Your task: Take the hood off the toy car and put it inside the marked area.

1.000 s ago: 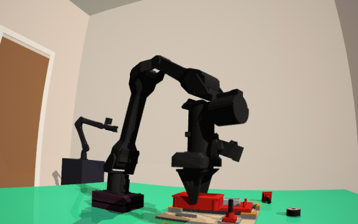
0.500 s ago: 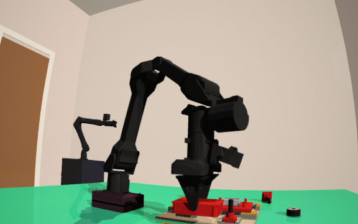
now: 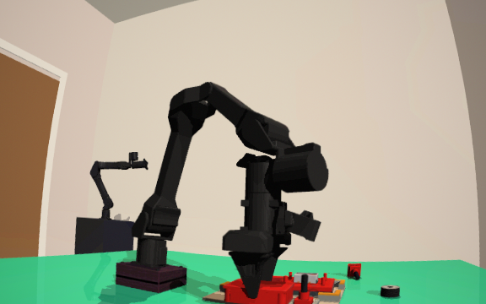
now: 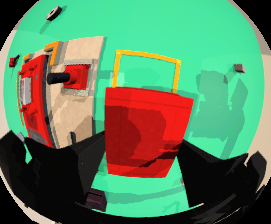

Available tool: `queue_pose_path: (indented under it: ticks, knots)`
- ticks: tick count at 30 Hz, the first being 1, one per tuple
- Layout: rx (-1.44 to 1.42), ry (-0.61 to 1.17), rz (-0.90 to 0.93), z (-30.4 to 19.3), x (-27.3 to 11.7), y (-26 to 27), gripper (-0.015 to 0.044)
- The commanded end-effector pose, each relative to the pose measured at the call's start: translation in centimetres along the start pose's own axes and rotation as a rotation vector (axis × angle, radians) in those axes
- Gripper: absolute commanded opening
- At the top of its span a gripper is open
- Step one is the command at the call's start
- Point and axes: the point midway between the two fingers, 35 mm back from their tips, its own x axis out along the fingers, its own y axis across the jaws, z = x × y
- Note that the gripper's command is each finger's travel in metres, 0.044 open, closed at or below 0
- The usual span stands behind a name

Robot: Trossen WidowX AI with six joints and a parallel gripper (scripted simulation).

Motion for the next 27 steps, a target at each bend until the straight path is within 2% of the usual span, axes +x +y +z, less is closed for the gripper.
queue_pose_path:
  ticks: [1, 27]
  knots:
    - [0.004, -0.001, 0.005, -0.1, 0.4, 0.1, 0.0000]
    - [0.004, -0.001, 0.005, -0.2, 1.9, 0.2, 0.0000]
